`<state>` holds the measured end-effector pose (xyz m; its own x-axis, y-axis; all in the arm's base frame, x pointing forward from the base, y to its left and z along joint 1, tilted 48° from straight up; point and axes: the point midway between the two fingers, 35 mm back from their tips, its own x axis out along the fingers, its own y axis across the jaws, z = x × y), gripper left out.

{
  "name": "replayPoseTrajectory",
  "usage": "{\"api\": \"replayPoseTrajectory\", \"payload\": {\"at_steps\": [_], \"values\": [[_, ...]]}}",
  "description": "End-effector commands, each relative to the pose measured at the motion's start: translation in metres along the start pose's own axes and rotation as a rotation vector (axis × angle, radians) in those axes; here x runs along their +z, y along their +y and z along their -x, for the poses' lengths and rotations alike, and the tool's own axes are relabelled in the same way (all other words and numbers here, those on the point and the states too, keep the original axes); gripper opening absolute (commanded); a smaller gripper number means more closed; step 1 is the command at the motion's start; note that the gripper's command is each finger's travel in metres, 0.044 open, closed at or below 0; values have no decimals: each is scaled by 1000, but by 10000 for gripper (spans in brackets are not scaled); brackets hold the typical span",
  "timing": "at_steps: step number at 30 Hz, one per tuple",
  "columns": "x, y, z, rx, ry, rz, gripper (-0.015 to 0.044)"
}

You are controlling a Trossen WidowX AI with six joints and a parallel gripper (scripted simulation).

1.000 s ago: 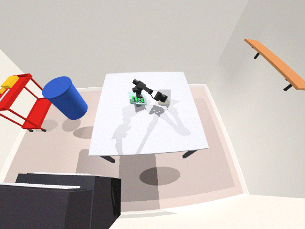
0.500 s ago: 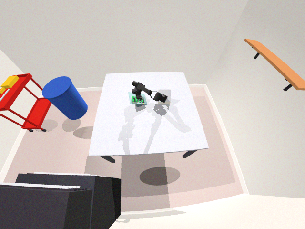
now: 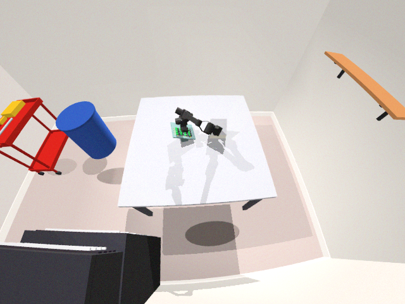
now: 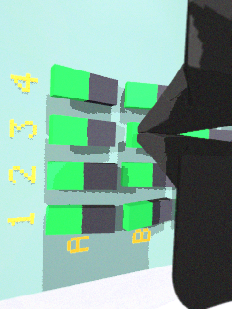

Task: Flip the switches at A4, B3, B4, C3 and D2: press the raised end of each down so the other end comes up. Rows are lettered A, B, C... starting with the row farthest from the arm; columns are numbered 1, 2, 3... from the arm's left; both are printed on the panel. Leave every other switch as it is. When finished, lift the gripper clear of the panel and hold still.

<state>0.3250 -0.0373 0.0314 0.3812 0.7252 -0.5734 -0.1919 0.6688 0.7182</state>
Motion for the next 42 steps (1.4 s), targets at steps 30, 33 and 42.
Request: {"api": "replayPoseTrajectory", "payload": {"at_steps": [30, 33, 42], "values": [[0, 0, -4, 3, -1, -2, 0], [0, 0, -5, 3, -1, -2, 0], [0, 0, -6, 3, -1, -2, 0]]}}
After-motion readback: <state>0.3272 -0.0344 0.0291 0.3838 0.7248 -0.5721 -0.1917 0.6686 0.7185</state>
